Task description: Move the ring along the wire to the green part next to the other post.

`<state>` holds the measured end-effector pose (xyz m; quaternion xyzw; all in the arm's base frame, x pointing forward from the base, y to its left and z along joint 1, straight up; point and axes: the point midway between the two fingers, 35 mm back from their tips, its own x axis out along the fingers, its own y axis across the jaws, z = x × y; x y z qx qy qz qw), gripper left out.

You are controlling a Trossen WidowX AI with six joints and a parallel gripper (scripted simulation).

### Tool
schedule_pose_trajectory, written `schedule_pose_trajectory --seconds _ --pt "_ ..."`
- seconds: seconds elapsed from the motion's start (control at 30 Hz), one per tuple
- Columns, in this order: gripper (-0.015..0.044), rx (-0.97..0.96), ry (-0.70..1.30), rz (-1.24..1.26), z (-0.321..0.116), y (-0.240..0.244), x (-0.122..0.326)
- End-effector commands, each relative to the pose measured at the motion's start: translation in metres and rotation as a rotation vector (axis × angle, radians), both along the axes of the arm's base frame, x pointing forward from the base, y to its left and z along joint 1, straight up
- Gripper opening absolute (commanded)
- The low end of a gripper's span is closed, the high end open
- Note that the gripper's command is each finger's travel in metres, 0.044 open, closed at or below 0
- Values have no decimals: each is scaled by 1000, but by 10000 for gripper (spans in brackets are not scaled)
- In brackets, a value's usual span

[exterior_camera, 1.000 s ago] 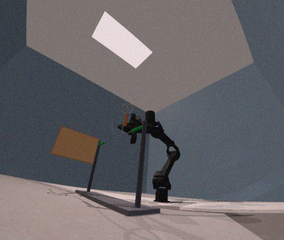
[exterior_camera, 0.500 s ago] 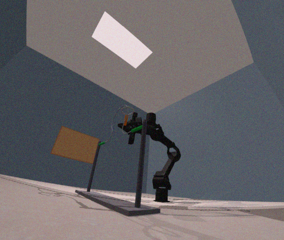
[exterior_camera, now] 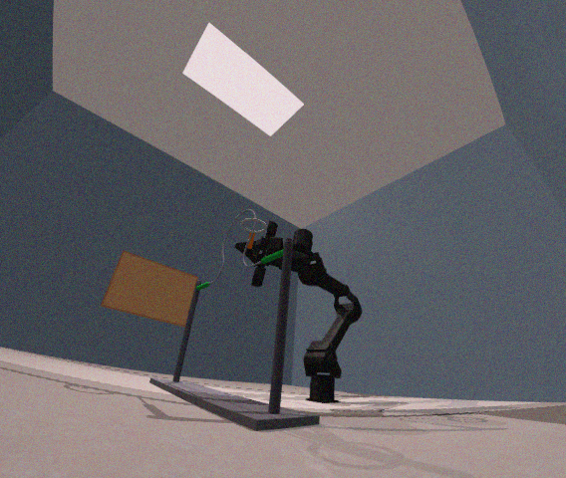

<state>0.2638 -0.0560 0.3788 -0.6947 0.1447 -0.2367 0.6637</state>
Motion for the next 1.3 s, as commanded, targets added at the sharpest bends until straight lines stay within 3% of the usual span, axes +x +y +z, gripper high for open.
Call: schedule_pose_trajectory --seconds 0.0,0.8,1.27 --pt "-150 -60 -7 0 4 0 -1" --pt "-150 -373 -15 -4 15 2 -2" --pt "-150 -462 -17 -6 12 0 -2"
